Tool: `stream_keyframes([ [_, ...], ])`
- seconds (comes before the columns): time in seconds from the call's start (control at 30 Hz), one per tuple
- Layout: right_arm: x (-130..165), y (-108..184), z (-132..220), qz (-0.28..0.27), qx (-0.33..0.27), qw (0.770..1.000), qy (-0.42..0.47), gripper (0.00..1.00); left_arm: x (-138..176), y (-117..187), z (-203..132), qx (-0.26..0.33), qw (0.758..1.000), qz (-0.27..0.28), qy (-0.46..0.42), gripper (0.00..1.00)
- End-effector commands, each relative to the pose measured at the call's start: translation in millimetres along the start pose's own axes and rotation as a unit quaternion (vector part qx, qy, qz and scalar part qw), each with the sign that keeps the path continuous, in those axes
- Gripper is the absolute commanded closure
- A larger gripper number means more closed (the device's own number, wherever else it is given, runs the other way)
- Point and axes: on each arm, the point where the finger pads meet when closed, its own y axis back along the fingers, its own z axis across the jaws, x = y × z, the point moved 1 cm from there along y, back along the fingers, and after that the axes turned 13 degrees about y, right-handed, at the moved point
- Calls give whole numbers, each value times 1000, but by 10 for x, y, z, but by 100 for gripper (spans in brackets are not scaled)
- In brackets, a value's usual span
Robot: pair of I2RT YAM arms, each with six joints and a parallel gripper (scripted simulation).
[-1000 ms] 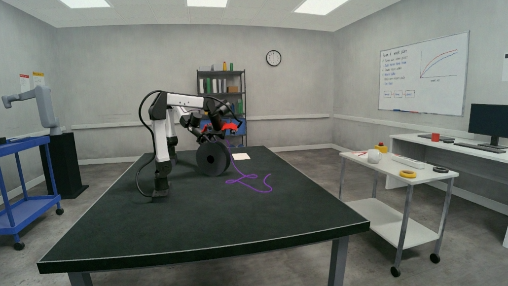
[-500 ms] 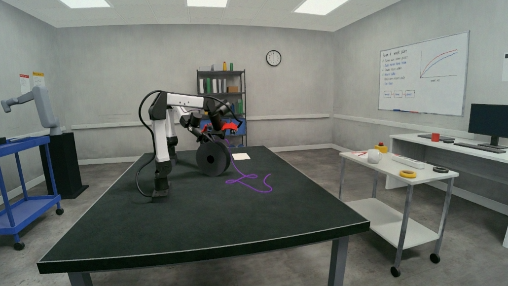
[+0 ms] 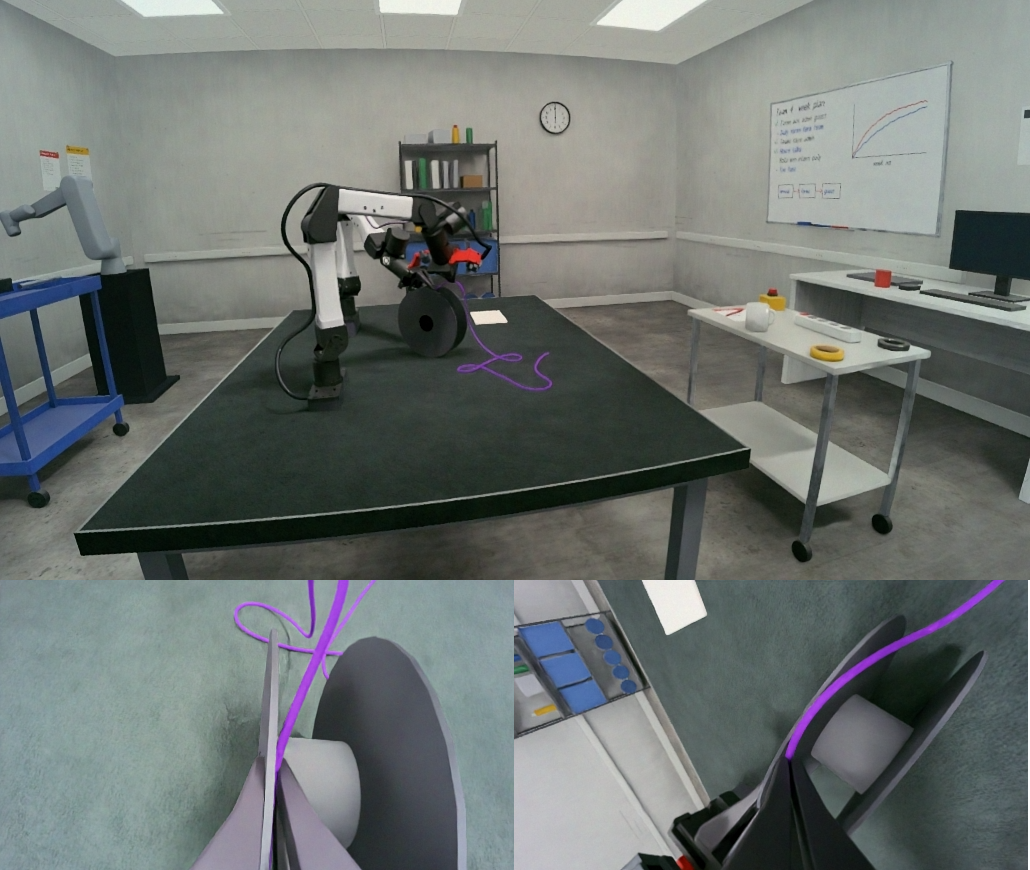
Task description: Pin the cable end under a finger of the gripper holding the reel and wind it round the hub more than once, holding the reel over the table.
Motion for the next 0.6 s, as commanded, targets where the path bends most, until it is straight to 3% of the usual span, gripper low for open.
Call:
stream_keyframes([
  [0.0,33,32,37,-7,-10,1000,7,100,-228,84,-15,5,1000,-23,3,100],
  [0.33,38,30,54,-10,-11,1000,8,100,-270,89,-26,7,1000,-27,4,100],
  [0.57,31,34,49,-10,-11,1000,8,86,-270,89,-27,7,1000,-29,5,100],
])
